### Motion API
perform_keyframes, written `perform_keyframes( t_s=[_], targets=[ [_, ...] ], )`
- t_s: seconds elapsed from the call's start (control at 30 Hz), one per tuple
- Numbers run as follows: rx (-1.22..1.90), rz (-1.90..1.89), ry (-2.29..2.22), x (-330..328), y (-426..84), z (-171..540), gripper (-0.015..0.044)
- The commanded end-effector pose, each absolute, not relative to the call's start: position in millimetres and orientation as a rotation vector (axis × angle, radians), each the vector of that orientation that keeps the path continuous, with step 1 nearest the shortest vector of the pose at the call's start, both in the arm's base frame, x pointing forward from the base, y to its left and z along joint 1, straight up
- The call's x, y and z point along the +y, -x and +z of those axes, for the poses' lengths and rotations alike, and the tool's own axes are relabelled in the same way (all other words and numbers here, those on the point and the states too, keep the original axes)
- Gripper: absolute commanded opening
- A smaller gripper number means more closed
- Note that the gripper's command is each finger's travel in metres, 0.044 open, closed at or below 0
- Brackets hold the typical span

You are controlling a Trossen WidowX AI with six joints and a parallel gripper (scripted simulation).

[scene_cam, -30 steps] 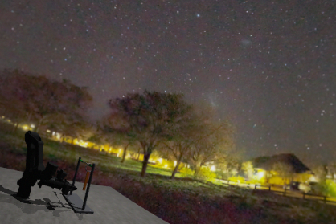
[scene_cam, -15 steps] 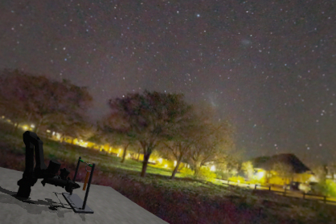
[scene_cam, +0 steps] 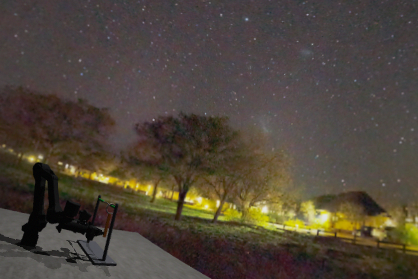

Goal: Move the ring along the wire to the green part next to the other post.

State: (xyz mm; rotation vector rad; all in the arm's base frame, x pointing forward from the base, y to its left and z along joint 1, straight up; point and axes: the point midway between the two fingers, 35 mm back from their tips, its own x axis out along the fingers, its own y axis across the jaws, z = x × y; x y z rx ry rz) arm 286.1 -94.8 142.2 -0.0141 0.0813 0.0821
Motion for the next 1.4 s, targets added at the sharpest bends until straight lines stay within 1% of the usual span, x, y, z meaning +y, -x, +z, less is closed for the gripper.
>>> perform_keyframes(
  t_s=[0.0, 0.93, 1.37],
  targets=[
    [0.074, 0.08, 0.017, -96, -294, 145, 0.016],
    [0.068, 0.08, 0.016, -91, -335, 140, 0.016],
    [0.067, 0.08, 0.015, -90, -336, 140, 0.016]
  ],
)
